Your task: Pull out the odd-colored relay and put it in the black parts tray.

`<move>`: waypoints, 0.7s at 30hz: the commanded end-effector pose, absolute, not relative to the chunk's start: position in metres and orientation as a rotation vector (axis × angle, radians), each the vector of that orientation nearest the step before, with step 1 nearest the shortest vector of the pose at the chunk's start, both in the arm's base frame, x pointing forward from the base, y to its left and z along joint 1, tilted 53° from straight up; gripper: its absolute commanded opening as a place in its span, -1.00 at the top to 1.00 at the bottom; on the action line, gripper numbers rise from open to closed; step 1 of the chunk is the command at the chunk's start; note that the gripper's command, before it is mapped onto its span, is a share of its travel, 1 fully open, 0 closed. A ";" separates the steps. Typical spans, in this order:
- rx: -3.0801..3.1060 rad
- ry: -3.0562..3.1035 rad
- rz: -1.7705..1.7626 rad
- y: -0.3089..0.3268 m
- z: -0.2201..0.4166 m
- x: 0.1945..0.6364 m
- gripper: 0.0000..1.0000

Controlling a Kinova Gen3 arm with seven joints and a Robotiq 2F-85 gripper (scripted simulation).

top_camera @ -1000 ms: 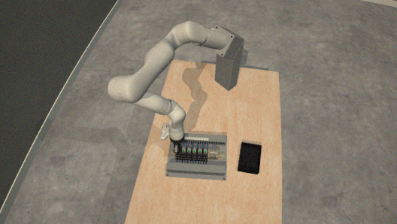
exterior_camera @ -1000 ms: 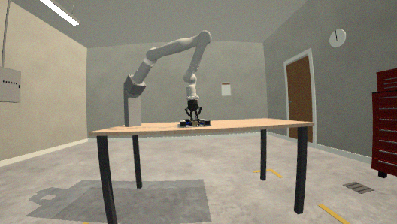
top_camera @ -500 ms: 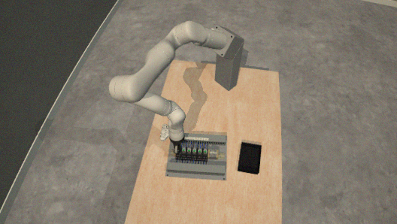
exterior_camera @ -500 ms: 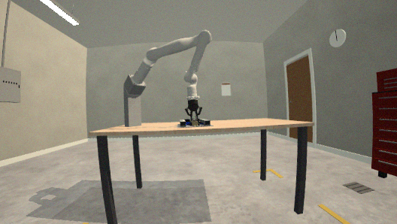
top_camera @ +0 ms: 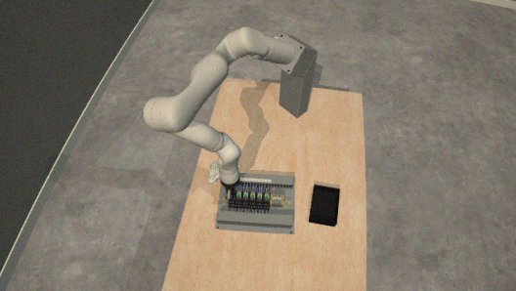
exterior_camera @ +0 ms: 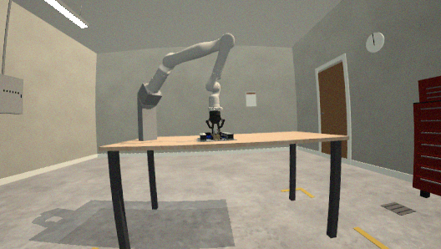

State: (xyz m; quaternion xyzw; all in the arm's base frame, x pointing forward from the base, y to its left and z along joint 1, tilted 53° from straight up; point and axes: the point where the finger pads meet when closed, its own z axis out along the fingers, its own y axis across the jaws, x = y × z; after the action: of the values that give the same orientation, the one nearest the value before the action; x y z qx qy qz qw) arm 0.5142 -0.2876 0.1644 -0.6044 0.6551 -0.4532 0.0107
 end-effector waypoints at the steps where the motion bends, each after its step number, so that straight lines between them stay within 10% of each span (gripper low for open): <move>1: -1.889 2.048 -1.416 -0.288 0.166 0.514 1.00; 21: -1.902 2.086 -1.390 -0.288 0.167 0.514 1.00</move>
State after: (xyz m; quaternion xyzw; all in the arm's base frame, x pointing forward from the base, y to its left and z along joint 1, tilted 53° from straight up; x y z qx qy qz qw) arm 0.5139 -0.2882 0.1650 -0.6037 0.6629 -0.4428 0.0010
